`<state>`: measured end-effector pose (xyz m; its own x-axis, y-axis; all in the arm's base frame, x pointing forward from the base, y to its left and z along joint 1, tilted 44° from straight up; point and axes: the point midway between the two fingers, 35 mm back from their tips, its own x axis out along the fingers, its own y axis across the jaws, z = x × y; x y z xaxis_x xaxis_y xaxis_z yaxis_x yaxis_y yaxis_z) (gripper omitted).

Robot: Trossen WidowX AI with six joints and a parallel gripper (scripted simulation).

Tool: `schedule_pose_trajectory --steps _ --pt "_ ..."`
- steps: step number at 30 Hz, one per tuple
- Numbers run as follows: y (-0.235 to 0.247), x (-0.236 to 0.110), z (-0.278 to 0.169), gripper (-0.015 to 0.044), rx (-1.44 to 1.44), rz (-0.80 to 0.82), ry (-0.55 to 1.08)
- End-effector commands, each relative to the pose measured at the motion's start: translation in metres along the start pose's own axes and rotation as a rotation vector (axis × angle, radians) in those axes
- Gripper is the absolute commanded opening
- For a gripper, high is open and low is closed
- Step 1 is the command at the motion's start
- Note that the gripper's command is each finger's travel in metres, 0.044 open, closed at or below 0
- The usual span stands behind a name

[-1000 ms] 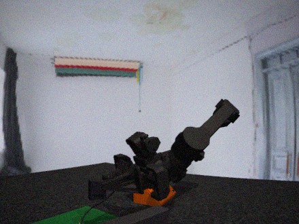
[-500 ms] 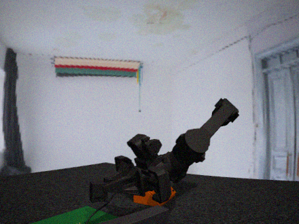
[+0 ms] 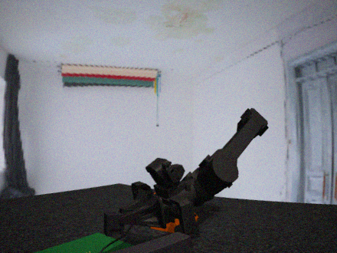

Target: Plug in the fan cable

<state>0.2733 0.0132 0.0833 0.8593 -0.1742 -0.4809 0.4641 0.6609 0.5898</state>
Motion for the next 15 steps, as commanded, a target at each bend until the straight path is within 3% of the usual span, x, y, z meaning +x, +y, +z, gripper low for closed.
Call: schedule_pose_trajectory --steps 1,15 --pt "0.000 0.000 -0.003 0.0000 0.005 -0.002 -0.002" --pt "0.000 0.003 -0.015 0.0000 0.006 -0.003 -0.002"
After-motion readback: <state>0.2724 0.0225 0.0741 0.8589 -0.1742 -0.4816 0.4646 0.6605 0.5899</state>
